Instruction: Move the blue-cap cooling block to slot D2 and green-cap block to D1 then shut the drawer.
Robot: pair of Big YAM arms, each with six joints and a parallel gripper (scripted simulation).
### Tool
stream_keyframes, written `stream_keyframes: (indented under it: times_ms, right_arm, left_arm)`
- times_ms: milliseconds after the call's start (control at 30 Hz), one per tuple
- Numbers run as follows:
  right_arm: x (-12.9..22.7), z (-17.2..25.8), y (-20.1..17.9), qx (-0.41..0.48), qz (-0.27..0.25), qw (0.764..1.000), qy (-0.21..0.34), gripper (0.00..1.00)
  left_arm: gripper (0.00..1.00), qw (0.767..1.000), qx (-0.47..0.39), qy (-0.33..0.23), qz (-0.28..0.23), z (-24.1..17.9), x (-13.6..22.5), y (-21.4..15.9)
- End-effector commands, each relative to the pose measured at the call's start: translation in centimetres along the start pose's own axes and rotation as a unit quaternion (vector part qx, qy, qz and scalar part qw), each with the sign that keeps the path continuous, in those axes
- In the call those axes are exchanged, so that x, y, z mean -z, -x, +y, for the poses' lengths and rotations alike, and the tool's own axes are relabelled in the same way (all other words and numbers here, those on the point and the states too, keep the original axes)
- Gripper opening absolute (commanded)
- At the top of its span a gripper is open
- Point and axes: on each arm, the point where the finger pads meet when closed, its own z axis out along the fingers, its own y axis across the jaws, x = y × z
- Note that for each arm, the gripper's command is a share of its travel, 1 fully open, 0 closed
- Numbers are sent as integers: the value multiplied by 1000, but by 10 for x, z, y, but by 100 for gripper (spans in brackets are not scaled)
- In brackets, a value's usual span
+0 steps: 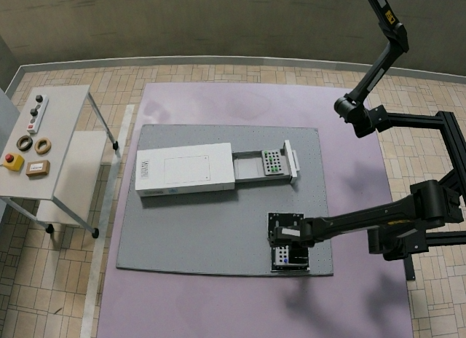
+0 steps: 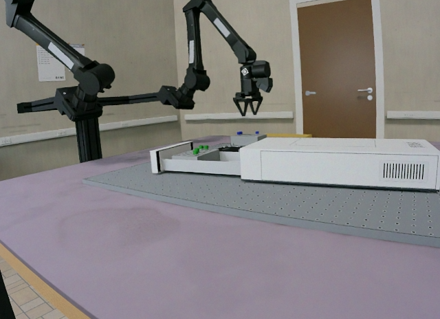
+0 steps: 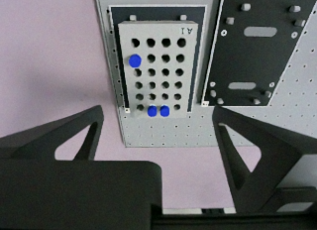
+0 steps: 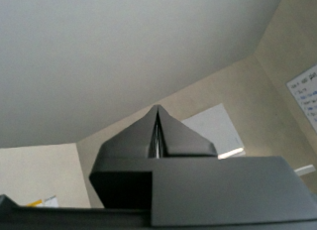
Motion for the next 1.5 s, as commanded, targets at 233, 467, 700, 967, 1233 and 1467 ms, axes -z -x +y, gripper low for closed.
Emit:
stream_keyframes:
  times_ms: [233,467,700,967,1233,1467]
  right_arm:
    - [-1,-1,12,0,-9,1000,1,0]
    - [-1,-1,12,0,-9,1000,1,0]
    - [-1,-1,12,0,-9,1000,1,0]
    - [-1,-1,12,0,-9,1000,1,0]
    - [-1,-1,12,0,-9,1000,1,0]
    - [-1,-1,12,0,-9,1000,1,0]
  left_arm:
    - [100,1000,2,0,-13,0,8,13]
    - [100,1000,2,0,-13,0,8,13]
    - [100,1000,2,0,-13,0,8,13]
    - [100,1000,-20,-3,-5,-5,7,10]
    - [100,995,-99,-3,-4,-37,0,1]
    - [100,982,-189,-4,-13,-74,9,21]
